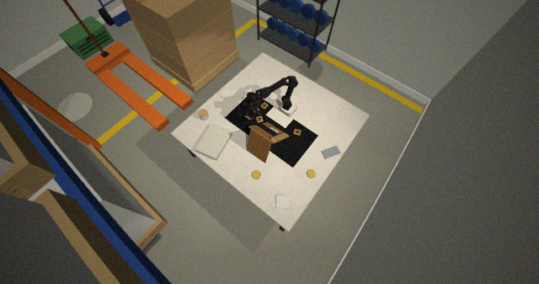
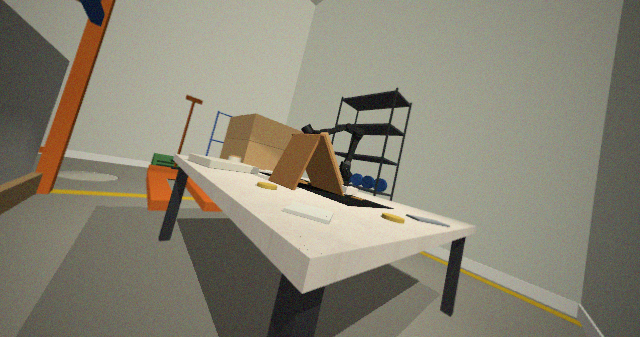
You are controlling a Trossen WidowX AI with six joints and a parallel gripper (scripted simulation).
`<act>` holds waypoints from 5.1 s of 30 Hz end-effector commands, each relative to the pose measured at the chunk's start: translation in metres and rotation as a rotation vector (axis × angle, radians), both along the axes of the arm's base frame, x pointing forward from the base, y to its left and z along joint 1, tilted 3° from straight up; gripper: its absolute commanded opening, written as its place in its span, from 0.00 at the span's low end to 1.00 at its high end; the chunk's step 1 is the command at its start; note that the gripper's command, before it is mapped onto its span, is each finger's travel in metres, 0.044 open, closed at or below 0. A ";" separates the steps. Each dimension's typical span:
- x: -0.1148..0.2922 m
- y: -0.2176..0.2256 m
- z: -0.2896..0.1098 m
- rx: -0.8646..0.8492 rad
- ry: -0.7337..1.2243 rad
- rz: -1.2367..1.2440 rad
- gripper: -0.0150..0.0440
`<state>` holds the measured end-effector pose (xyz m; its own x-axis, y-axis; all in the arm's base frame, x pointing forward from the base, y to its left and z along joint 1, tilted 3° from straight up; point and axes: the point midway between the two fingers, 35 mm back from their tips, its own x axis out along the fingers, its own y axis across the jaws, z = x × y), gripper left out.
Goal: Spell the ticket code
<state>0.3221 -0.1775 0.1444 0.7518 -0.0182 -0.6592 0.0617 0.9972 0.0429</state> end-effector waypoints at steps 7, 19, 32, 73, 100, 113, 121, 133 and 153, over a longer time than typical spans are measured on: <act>-0.001 0.002 -0.002 -0.005 0.001 0.012 0.25; 0.000 0.004 -0.001 -0.004 0.001 0.012 0.25; -0.001 0.011 -0.002 -0.004 0.001 0.012 0.25; 0.000 0.032 -0.002 -0.002 0.000 0.012 0.25; 0.001 0.045 -0.002 -0.001 0.000 0.012 0.25; 0.001 0.052 -0.001 -0.001 0.000 0.012 0.25; 0.001 0.056 -0.001 0.000 0.000 0.012 0.25; 0.001 0.062 -0.001 0.000 0.000 0.012 0.25; 0.002 0.072 0.000 0.001 0.000 0.012 0.25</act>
<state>0.3249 -0.1076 0.1457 0.7550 -0.0070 -0.6557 0.0453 0.9981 0.0415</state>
